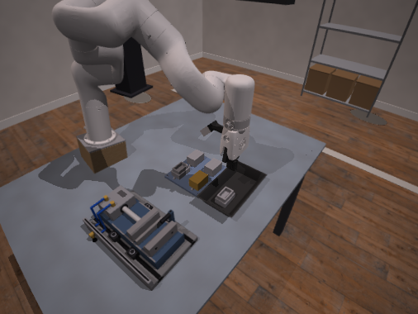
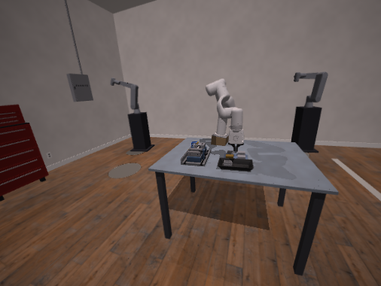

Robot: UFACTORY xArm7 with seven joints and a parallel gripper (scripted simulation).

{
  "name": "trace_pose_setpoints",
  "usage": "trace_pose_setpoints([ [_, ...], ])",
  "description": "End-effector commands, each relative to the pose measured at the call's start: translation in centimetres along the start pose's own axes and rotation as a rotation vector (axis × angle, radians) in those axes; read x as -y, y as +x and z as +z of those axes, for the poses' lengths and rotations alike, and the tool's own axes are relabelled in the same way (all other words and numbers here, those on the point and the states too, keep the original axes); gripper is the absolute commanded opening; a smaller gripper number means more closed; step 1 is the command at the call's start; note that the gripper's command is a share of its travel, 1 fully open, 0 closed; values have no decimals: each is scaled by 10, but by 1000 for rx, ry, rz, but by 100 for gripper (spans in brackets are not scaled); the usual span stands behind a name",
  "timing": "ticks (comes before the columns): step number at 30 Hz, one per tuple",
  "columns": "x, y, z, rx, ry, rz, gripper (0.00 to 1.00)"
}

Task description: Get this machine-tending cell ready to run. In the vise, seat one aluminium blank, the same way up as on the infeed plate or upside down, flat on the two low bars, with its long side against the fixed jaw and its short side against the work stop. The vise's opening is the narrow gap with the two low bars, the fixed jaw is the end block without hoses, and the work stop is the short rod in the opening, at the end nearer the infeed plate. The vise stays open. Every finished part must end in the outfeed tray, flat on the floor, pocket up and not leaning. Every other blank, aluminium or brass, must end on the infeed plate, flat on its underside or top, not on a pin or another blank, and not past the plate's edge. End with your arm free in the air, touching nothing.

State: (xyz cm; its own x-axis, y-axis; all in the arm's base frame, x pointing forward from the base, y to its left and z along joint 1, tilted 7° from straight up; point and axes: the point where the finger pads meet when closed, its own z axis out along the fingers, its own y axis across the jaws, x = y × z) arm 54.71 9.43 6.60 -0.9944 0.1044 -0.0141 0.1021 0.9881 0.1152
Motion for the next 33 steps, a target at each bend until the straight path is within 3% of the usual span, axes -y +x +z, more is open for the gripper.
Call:
trace_pose_setpoints([
  [1, 0, -1, -2, 4, -1, 0, 0],
  [20, 0, -1, -7, 4, -1, 0, 0],
  [33, 0, -1, -37, 4, -1, 0, 0],
])
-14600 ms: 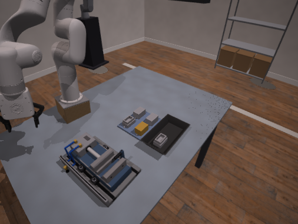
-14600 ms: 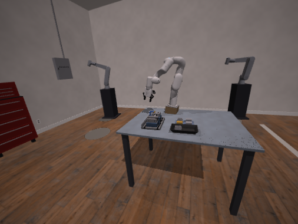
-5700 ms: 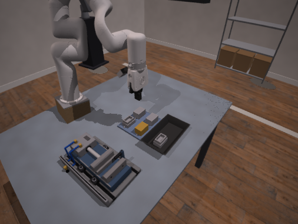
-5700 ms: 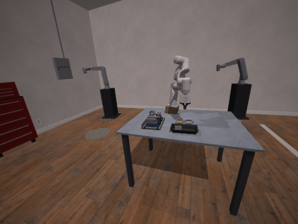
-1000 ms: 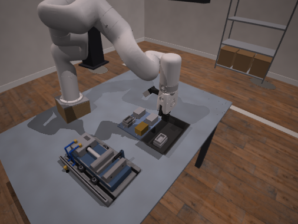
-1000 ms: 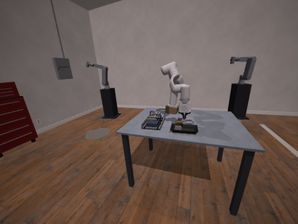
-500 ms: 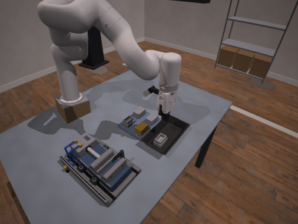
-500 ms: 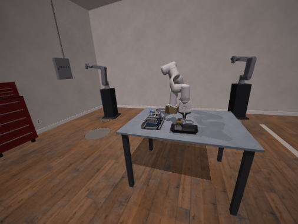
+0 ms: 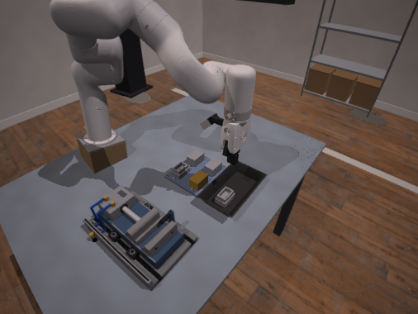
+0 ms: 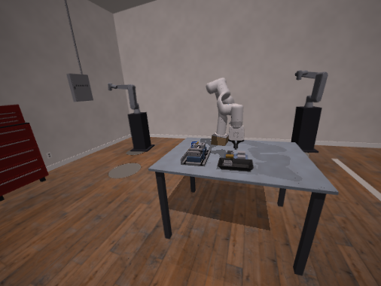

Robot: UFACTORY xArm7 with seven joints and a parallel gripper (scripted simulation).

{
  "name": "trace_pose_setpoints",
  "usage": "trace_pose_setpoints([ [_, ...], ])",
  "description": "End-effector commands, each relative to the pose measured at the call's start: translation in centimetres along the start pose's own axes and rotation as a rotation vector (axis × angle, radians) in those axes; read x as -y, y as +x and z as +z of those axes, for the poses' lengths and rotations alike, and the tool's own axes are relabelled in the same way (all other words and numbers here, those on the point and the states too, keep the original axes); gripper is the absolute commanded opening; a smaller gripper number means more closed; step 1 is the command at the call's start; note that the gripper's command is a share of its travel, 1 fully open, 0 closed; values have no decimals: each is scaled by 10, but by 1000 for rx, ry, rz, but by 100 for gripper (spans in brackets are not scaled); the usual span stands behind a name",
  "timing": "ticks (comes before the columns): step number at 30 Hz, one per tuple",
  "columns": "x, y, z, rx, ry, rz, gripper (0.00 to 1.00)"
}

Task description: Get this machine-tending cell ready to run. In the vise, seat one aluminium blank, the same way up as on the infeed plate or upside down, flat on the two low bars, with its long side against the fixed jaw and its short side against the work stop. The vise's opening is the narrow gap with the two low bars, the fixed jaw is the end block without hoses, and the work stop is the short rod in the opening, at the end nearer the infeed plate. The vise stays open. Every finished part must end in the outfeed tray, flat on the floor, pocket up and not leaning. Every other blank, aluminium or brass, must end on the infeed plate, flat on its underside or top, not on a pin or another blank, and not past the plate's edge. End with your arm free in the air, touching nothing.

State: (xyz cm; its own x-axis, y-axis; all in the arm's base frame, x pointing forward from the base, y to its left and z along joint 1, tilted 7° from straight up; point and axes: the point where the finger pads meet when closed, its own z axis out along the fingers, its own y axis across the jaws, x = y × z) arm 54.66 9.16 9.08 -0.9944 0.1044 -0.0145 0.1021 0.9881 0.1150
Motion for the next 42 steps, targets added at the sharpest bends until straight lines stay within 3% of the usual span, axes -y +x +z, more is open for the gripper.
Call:
trace_pose_setpoints([
  [1, 0, -1, -14, 4, -1, 0, 0],
  [15, 0, -1, -38, 4, -1, 0, 0],
  [27, 1, -1, -42, 4, -1, 0, 0],
  [28, 7, -2, -42, 4, 0, 0, 0],
  [30, 43, -5, -42, 4, 2, -1, 0],
  [36, 88, -5, -42, 4, 3, -1, 0],
  [38, 88, -5, -42, 4, 3, -1, 0],
  [39, 112, -4, -42, 4, 4, -2, 0],
  [42, 131, -2, -42, 4, 4, -2, 0],
])
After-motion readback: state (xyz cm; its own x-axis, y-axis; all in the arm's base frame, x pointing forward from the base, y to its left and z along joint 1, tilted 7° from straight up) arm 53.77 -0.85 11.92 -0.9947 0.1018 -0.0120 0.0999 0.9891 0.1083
